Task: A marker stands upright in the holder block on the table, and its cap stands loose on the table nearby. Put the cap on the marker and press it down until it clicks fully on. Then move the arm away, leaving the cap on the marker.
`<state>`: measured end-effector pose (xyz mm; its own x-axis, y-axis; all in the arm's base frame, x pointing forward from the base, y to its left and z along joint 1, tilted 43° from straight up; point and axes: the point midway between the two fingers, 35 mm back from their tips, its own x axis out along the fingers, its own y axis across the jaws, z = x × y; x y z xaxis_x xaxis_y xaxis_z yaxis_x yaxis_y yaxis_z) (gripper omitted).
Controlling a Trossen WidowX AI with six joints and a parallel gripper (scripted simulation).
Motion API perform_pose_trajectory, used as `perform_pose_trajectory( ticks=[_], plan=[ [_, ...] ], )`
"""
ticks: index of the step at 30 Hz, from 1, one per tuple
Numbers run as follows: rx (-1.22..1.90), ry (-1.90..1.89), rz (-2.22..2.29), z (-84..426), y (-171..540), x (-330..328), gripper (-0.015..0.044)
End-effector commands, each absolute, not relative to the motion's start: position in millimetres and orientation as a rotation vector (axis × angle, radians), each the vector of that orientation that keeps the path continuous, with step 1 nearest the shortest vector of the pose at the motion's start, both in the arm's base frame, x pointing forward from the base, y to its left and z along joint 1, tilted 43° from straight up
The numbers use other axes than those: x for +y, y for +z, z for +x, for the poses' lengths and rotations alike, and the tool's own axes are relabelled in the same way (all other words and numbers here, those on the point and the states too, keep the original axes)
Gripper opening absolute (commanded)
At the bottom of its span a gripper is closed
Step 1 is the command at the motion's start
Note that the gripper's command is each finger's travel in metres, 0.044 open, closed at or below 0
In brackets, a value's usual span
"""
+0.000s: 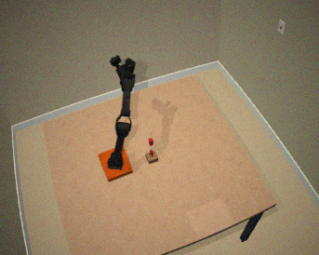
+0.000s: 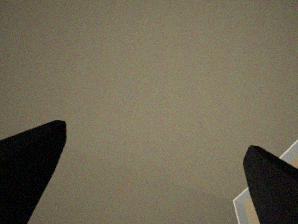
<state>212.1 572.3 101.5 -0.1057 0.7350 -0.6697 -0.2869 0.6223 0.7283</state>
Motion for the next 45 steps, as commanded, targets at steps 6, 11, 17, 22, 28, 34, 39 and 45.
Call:
perform_pose_trajectory(
  ticks=[6,11,17,22,28,34,39,45],
  plan=[
    [1.440,0.617,0.339,252,56,519,0.0242],
    [1.439,0.315,0.237,286,15,447,0.0242],
    [1.426,-0.019,0.077,311,-18,349,0.0242],
    [1.416,-0.270,-0.087,318,-29,264,0.0242],
    [1.412,-0.530,-0.319,313,-24,164,0.0242],
    [1.417,-0.655,-0.467,300,-17,116,0.0242],
    [1.417,-0.655,-0.467,300,-26,109,0.0242],
    [1.416,-0.656,-0.468,299,-45,92,0.0242]
  ],
)
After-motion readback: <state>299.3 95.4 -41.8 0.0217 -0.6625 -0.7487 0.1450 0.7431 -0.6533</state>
